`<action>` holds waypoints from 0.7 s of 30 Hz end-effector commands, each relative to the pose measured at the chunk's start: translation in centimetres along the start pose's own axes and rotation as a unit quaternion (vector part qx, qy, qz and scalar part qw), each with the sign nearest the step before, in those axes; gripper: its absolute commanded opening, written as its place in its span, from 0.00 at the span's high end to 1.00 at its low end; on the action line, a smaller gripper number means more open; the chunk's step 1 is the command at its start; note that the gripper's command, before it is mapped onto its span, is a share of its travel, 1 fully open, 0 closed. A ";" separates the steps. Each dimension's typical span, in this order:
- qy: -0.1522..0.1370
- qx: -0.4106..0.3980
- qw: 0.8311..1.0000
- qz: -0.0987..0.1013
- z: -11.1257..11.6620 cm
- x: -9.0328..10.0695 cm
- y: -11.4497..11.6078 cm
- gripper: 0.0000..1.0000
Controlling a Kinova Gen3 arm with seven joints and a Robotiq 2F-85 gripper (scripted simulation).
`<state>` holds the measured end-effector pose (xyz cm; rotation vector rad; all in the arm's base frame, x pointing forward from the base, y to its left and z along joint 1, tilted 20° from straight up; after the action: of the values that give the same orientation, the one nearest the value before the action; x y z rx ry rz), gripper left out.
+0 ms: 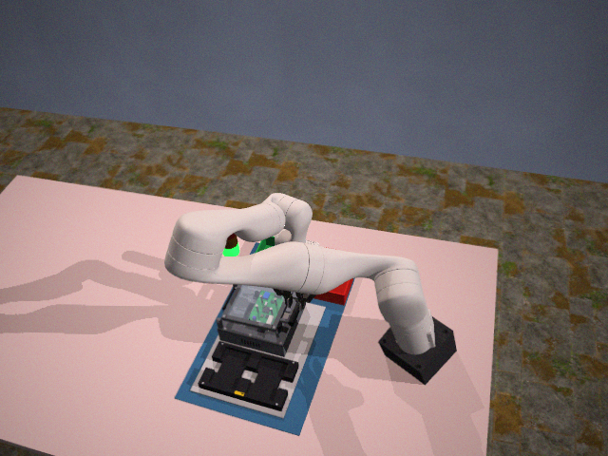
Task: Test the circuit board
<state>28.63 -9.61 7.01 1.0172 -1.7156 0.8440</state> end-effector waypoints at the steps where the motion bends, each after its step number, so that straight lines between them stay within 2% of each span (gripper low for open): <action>1: 0.001 0.000 1.000 -0.001 0.1 -0.2 0.2 0.74; 14: 0.001 0.004 1.000 0.003 0.1 -2.5 0.0 0.74; 21: 0.001 0.002 1.000 0.000 0.1 -2.7 0.2 0.74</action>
<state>29.30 -8.95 4.67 1.0170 -1.7193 0.8521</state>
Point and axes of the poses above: the point where the finger pads meet when closed, its own x axis back along the fingers, its own y axis across the jaws, z = x × y, the point moved 2 cm from there along x, back along the fingers, and after that the axes turned 10 degrees about -x, right-handed, at the moved point
